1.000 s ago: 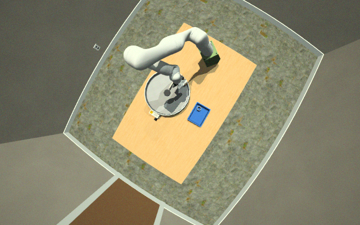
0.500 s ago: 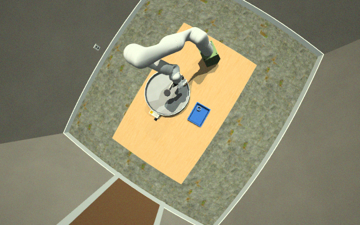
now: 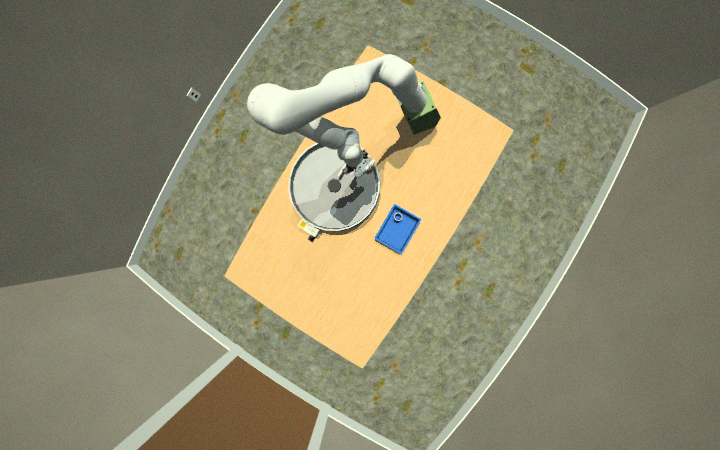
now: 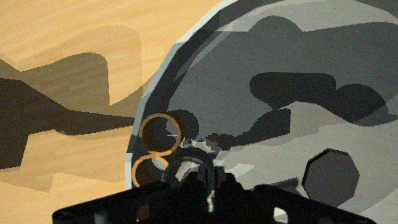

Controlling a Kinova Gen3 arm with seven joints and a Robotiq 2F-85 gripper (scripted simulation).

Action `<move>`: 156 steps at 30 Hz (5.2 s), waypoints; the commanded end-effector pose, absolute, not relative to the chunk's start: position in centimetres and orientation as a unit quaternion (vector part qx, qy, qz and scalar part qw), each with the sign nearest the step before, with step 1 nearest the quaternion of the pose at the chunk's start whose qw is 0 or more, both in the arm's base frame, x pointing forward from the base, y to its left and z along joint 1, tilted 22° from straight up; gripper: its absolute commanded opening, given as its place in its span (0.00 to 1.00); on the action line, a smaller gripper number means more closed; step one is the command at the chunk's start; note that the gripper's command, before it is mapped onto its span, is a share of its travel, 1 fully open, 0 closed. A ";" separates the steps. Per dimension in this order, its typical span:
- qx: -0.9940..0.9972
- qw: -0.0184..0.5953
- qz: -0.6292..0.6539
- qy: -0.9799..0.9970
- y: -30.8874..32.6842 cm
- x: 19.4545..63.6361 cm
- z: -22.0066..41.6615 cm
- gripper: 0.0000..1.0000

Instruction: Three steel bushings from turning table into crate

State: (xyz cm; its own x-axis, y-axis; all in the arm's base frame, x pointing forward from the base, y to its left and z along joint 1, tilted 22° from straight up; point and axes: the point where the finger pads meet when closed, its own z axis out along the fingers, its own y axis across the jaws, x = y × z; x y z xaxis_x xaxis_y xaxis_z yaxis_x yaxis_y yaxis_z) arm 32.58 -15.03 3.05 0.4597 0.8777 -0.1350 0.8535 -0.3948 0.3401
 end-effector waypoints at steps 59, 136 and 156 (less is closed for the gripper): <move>0.834 0.185 0.035 0.519 -10.1 35.6 6.6 0.00; 0.834 0.187 0.038 0.518 9.2 55.2 6.6 0.00; 0.834 0.187 0.038 0.519 8.5 55.8 4.2 0.00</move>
